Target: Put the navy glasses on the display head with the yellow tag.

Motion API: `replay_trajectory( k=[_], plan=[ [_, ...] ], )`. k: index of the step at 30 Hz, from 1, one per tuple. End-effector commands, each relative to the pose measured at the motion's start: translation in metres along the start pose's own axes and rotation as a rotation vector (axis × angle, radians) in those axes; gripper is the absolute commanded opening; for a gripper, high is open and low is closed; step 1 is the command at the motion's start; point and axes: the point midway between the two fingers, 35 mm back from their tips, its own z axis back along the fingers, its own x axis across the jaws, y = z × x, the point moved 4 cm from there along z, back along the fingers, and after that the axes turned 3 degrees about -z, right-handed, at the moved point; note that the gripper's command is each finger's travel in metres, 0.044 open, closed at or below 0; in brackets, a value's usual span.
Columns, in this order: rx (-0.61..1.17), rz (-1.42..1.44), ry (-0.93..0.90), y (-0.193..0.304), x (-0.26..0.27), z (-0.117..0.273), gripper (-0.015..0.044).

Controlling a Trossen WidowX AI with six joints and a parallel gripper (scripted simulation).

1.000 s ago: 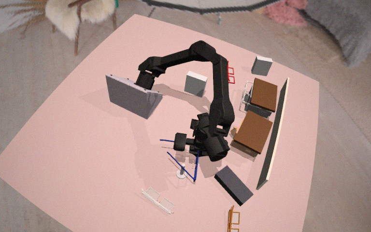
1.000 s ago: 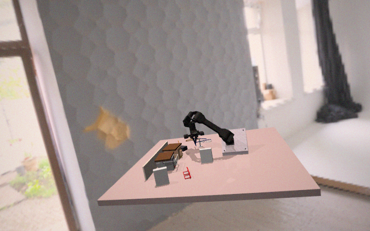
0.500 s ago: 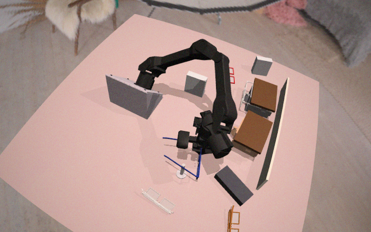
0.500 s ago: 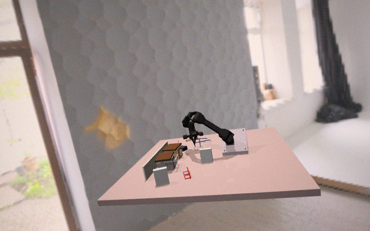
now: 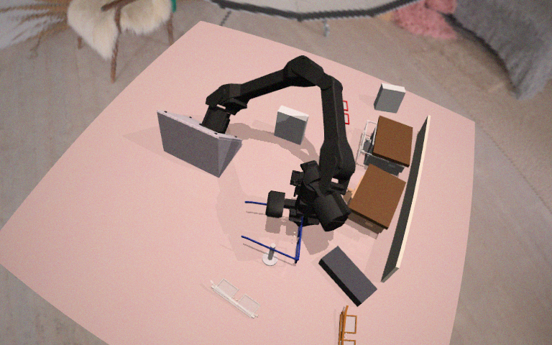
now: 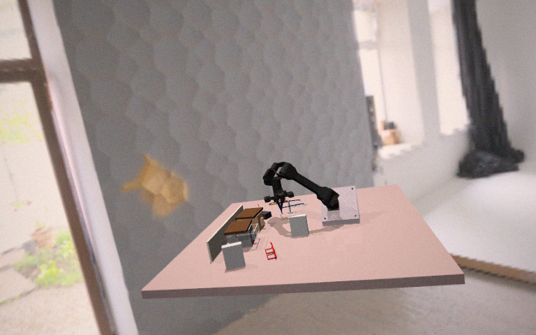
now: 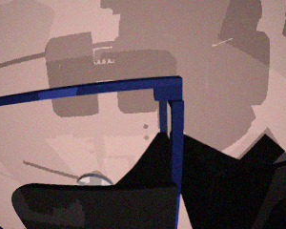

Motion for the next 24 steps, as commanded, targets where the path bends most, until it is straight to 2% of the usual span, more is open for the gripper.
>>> replay_trajectory(
  k=[1, 24],
  plan=[
    [0.004, 0.000, 0.008, -0.005, -0.003, 0.003, 0.0000],
    [0.003, 0.000, 0.008, -0.020, -0.006, 0.003, 0.0000]
  ],
)
